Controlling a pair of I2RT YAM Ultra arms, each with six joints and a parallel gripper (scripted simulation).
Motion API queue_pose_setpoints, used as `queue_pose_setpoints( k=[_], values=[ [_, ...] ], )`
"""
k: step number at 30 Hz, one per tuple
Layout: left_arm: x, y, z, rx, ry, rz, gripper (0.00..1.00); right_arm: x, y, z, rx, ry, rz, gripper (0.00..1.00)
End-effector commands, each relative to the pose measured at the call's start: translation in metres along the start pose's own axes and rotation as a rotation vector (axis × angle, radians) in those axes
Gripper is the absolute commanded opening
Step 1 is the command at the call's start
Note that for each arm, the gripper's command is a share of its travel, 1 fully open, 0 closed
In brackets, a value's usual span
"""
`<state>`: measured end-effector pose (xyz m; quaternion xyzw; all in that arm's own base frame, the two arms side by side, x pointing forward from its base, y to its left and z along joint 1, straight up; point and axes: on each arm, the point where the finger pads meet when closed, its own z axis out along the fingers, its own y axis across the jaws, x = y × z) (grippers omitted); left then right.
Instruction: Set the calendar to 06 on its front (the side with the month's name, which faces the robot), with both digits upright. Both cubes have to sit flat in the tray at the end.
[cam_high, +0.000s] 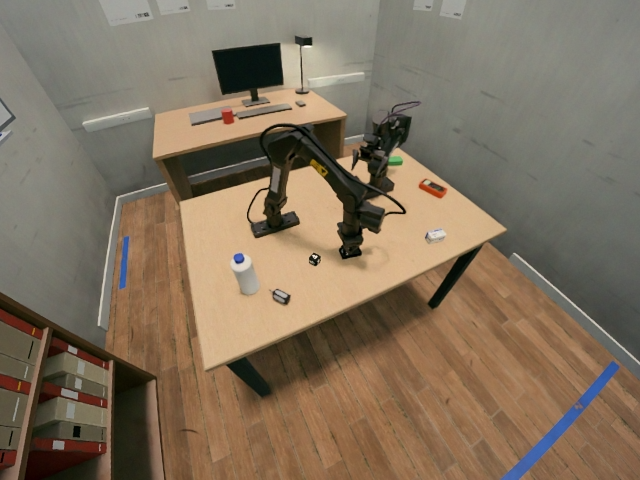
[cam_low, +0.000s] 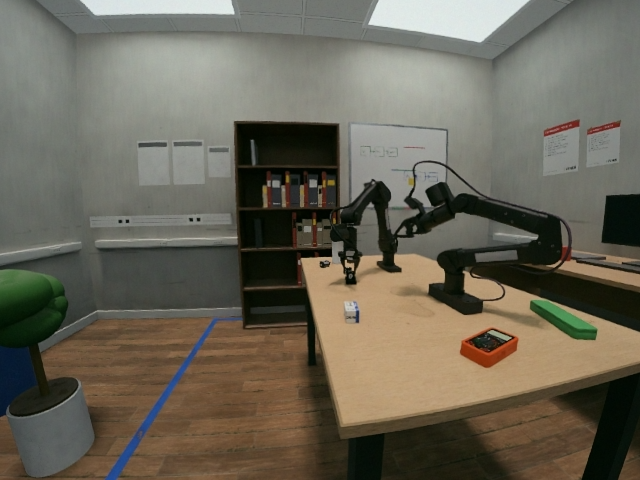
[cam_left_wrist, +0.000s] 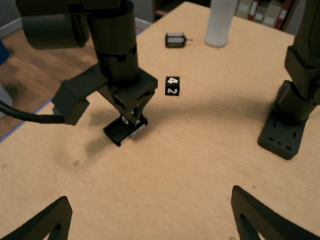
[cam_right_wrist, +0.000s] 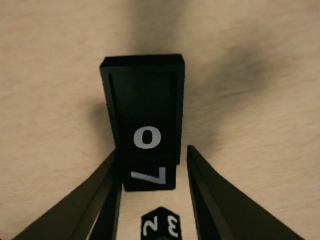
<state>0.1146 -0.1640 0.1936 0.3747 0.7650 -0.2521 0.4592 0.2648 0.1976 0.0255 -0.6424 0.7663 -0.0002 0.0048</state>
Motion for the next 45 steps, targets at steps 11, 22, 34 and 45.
queue_pose_setpoints(
  k=[11,22,34,45],
  values=[
    [-0.010,0.001,-0.007,-0.005,-0.031,-0.005,1.00,0.001,0.000,0.004,-0.007,0.008,0.002,0.30],
    [-0.010,0.001,-0.007,-0.005,-0.031,-0.005,1.00,-0.001,-0.002,-0.012,0.002,-0.002,0.002,0.26],
    [-0.010,0.001,-0.007,-0.005,-0.031,-0.005,1.00,-0.003,-0.004,-0.055,0.014,-0.015,-0.011,0.26],
    [-0.010,0.001,-0.007,-0.005,-0.031,-0.005,1.00,0.020,-0.081,-0.027,0.009,-0.016,-0.064,0.26]
  ],
)
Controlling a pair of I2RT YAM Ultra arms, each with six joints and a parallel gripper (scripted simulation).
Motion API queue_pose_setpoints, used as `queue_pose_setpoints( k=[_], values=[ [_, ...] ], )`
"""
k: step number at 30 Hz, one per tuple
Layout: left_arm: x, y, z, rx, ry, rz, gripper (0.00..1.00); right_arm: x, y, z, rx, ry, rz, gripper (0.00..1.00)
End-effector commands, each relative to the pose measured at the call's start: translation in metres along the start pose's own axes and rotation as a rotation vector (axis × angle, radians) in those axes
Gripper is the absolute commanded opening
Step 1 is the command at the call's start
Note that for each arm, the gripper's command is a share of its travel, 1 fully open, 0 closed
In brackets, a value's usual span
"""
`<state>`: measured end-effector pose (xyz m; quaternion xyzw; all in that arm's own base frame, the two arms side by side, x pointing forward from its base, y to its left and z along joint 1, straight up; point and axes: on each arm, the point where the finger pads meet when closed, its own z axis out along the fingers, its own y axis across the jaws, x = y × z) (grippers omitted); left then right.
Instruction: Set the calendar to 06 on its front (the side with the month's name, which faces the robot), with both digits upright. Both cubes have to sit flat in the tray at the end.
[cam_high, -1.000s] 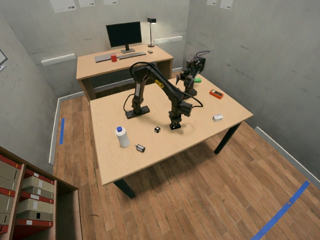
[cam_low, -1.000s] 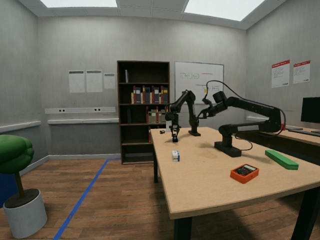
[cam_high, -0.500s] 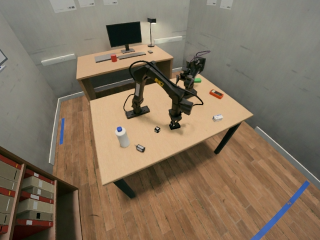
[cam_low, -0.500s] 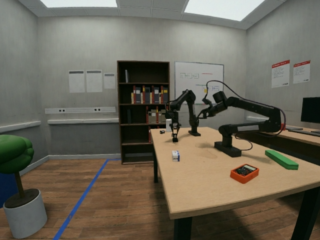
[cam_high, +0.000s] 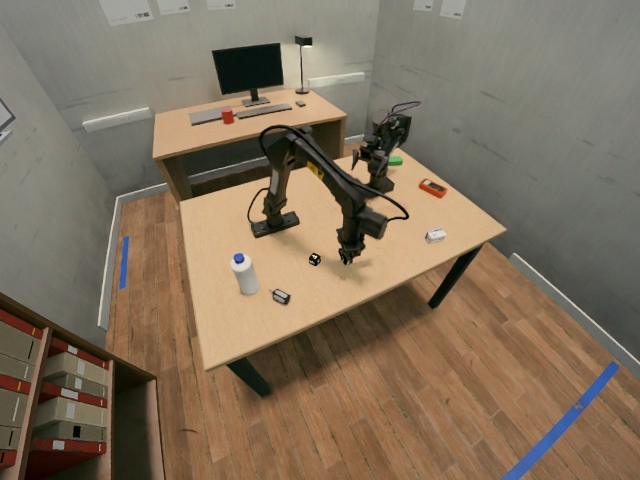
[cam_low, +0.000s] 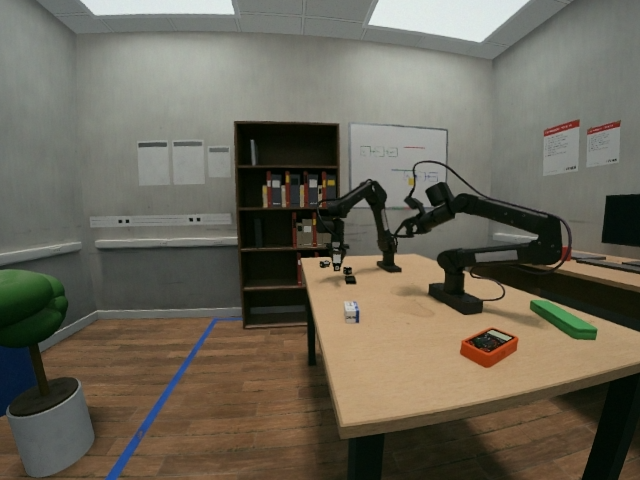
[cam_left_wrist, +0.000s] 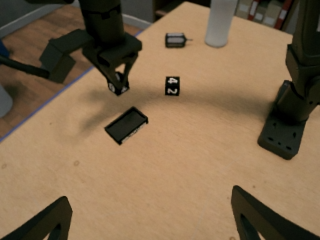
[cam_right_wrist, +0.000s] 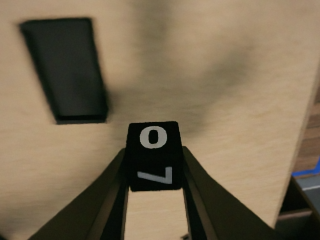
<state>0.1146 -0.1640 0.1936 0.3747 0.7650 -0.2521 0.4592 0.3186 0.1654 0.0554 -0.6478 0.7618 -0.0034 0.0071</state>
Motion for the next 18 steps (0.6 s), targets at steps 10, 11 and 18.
queue_pose_setpoints(
  k=[10,11,18],
  values=[
    [-0.010,0.001,-0.007,-0.005,-0.031,-0.005,1.00,0.034,-0.073,0.024,-0.003,-0.012,0.020,0.26],
    [-0.010,0.001,-0.007,-0.005,-0.031,-0.005,1.00,0.031,-0.072,0.024,-0.003,-0.012,0.025,0.26],
    [-0.010,0.001,-0.007,-0.005,-0.031,-0.005,1.00,0.033,-0.073,0.024,0.002,-0.004,0.202,0.26]
  ],
)
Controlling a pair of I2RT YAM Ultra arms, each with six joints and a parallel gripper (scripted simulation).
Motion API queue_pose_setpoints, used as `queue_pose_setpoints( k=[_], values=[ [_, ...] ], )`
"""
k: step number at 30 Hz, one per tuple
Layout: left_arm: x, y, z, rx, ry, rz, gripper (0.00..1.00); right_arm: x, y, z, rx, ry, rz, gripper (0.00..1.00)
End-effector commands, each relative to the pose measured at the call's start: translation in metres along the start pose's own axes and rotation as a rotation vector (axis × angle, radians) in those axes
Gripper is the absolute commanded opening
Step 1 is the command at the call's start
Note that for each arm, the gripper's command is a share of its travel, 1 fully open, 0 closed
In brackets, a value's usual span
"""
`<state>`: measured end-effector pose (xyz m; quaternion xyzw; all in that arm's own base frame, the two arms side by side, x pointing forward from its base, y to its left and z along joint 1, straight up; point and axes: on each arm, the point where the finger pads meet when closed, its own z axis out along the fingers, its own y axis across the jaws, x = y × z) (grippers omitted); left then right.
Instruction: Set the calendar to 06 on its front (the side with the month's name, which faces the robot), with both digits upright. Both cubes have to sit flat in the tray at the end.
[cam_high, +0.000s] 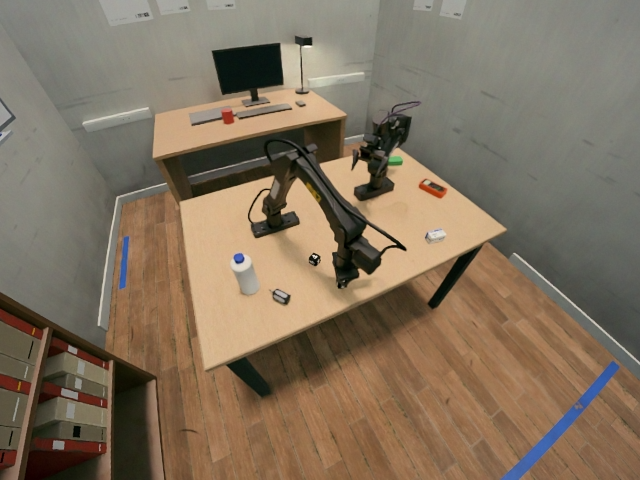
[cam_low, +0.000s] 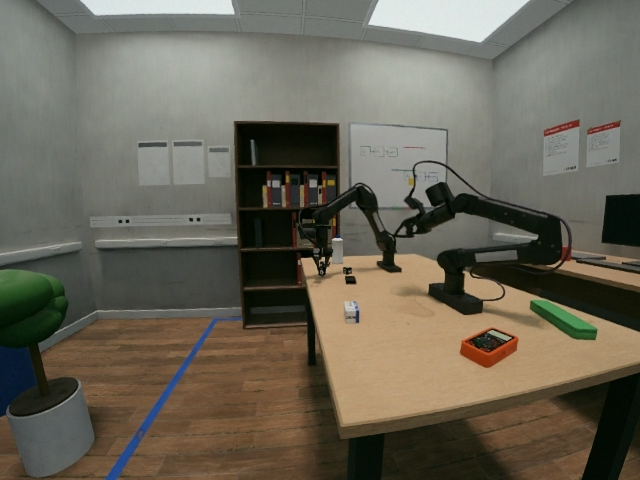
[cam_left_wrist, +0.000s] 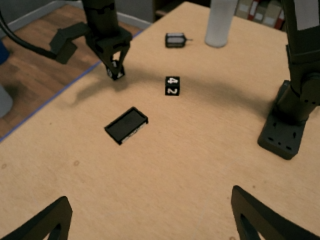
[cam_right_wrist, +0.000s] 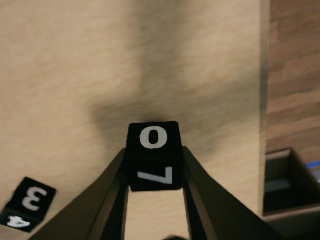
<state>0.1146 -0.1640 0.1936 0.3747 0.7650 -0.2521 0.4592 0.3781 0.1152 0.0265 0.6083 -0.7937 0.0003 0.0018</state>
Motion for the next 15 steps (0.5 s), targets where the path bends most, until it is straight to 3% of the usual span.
queue_pose_setpoints(
  k=[1,12,15],
  values=[
    [-0.0097,0.0012,-0.0068,-0.005,-0.031,-0.005,1.00,-0.0077,-0.0055,-0.0062,0.017,-0.016,0.163,0.26],
    [-0.0097,0.0012,-0.0068,-0.005,-0.031,-0.005,1.00,-0.0090,-0.0045,-0.0063,0.020,-0.014,0.674,0.26],
    [-0.0097,0.0012,-0.0068,-0.005,-0.031,-0.005,1.00,-0.0070,-0.0019,-0.0062,0.012,-0.003,0.718,0.26]
  ],
)
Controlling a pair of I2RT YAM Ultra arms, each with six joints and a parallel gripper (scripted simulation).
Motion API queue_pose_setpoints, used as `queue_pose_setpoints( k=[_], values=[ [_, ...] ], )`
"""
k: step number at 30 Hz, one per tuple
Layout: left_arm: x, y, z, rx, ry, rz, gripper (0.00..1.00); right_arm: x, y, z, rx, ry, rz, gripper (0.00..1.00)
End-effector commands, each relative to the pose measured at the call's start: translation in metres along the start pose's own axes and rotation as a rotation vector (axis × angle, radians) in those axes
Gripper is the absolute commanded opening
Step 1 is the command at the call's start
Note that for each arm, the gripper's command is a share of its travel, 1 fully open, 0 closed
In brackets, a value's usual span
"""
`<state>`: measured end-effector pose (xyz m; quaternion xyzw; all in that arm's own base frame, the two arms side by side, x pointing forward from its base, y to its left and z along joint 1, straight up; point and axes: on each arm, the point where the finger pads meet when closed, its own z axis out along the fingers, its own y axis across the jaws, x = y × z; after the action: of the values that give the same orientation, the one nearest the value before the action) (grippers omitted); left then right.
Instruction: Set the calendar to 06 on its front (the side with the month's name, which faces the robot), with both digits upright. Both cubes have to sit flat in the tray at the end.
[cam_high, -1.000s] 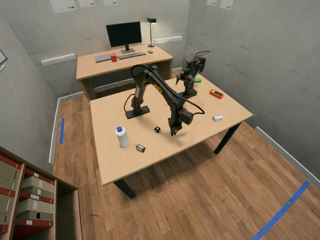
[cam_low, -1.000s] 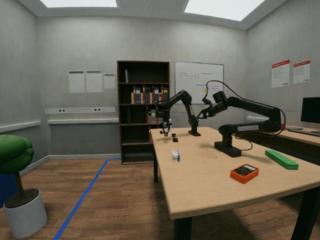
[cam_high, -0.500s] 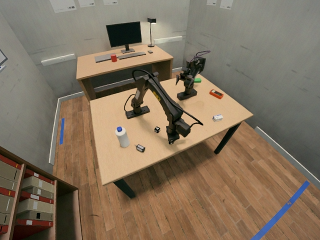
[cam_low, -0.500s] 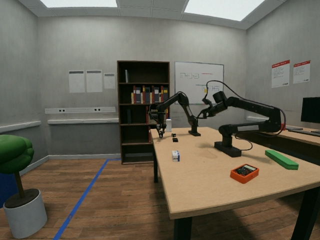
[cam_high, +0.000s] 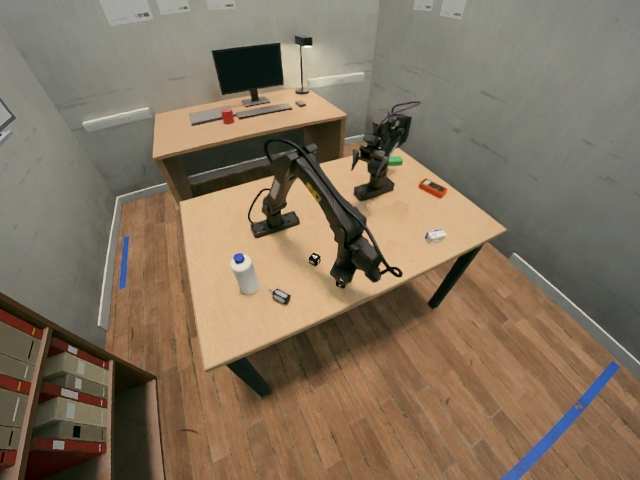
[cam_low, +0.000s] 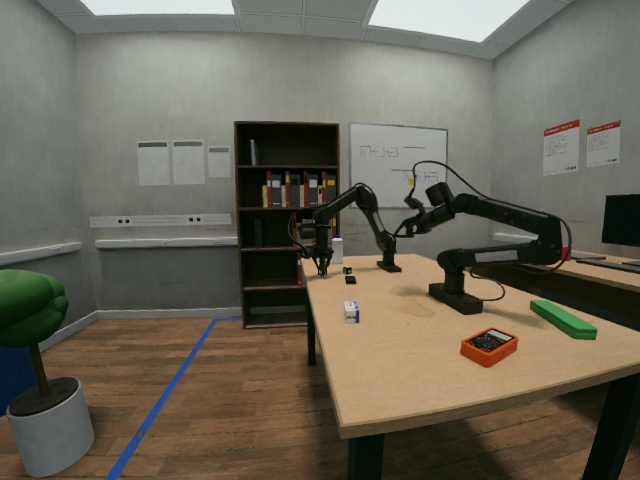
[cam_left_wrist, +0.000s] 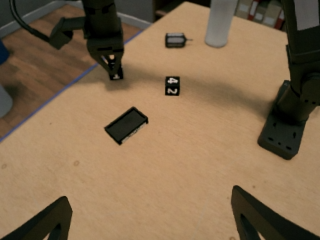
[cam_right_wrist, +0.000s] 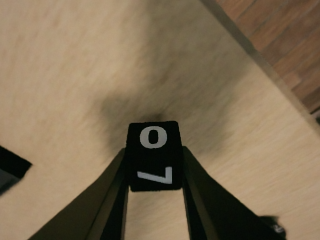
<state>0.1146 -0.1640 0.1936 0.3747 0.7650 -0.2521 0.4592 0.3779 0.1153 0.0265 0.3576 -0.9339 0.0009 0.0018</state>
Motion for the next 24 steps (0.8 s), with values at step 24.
queue_pose_setpoints(
  k=[24],
  values=[
    [-0.0097,0.0012,-0.0068,-0.005,-0.031,-0.005,1.00,-0.0065,0.0019,-0.0060,0.016,-0.005,1.147,0.26]
  ],
)
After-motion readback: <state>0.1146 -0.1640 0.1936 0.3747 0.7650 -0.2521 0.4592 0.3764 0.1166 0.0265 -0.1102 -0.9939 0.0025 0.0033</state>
